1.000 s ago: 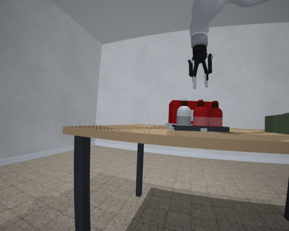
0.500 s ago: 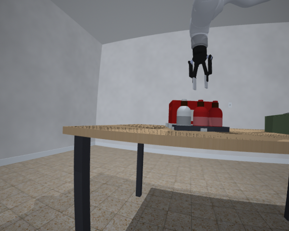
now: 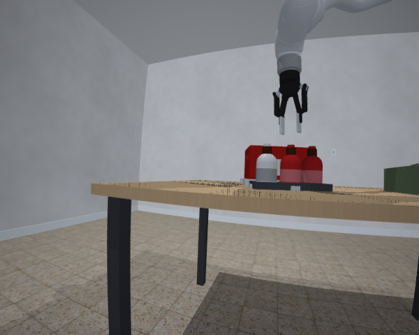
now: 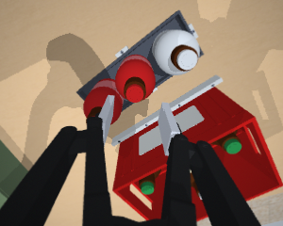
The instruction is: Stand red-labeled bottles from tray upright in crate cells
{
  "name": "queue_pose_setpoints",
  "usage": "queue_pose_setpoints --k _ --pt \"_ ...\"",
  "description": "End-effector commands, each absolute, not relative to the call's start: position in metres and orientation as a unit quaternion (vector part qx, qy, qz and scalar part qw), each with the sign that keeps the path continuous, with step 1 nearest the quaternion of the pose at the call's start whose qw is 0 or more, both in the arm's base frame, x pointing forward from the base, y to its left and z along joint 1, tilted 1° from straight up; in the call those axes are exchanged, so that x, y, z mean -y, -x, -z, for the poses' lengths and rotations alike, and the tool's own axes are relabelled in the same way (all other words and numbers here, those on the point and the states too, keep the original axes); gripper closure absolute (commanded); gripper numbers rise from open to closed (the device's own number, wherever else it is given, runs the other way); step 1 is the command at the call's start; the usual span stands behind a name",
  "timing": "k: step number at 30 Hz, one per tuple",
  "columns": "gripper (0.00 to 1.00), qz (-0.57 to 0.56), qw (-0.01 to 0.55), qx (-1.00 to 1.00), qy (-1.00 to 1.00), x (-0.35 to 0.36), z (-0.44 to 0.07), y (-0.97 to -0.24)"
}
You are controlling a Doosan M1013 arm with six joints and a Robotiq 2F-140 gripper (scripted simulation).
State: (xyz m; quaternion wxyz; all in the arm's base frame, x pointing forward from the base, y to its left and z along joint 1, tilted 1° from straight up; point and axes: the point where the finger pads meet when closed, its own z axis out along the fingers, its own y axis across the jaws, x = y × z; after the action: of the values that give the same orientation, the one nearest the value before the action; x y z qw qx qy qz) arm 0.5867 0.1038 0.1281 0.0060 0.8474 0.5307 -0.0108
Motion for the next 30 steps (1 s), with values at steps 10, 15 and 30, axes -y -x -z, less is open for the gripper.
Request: queue_pose_setpoints --k 10,15,30 --pt "0.62 0.011 0.006 -0.531 -0.847 -0.104 -0.115 -0.587" --pt "0.62 0.011 0.006 -0.531 -0.847 -0.103 -0.109 -0.587" --pt "0.62 0.011 0.006 -0.531 -0.847 -0.103 -0.104 -0.586"
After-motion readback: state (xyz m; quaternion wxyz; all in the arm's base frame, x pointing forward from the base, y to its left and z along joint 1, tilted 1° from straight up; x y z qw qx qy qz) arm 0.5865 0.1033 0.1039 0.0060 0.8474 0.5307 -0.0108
